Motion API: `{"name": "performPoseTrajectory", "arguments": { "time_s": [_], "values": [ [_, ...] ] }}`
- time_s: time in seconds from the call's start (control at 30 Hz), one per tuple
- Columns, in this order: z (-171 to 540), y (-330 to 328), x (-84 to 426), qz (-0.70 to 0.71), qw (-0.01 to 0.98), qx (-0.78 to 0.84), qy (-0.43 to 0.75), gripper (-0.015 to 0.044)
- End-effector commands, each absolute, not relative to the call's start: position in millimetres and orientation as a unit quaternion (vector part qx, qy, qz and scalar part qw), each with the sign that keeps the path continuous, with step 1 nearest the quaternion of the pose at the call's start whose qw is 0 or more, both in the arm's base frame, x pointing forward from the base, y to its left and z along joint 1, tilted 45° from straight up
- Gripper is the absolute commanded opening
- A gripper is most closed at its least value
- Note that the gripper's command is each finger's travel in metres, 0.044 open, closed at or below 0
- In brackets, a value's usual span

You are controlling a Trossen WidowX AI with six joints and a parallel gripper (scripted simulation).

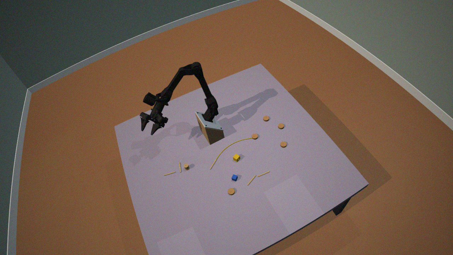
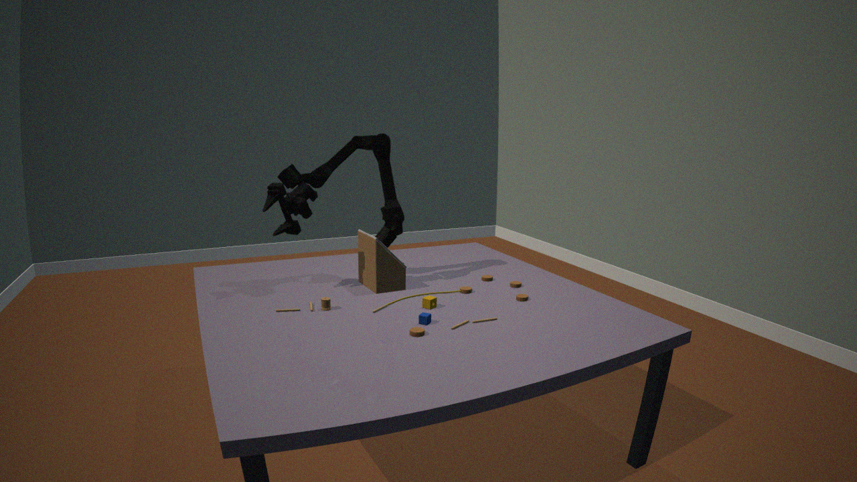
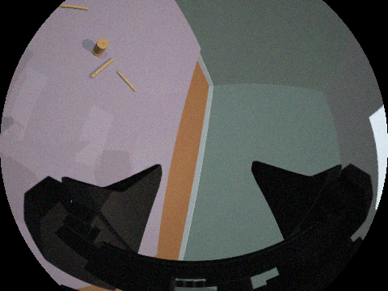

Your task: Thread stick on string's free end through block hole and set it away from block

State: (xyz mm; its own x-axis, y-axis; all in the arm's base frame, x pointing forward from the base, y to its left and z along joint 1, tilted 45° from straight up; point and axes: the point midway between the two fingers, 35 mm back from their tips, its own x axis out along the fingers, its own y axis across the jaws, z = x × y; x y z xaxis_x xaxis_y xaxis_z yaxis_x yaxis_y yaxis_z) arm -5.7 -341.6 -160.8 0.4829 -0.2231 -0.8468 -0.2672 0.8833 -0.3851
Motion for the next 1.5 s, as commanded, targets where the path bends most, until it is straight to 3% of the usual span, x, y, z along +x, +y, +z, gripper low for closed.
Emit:
{"name": "performPoseTrajectory", "arguments": {
  "time_s": [0.0,0.4,0.7,0.9,1.13,1.47],
  "values": [
    [-148,-328,62,0.089,0.834,-0.251,0.484,0.0440],
    [-99,-236,225,0.298,0.820,-0.295,0.390,0.0440],
    [-65,-129,291,0.452,0.770,-0.315,0.322,0.0440],
    [-39,-36,308,0.566,0.708,-0.322,0.273,0.0440],
    [-8,69,292,0.683,0.616,-0.321,0.224,0.0440],
    [-5,78,289,0.694,0.607,-0.321,0.218,0.0440]
  ]
}}
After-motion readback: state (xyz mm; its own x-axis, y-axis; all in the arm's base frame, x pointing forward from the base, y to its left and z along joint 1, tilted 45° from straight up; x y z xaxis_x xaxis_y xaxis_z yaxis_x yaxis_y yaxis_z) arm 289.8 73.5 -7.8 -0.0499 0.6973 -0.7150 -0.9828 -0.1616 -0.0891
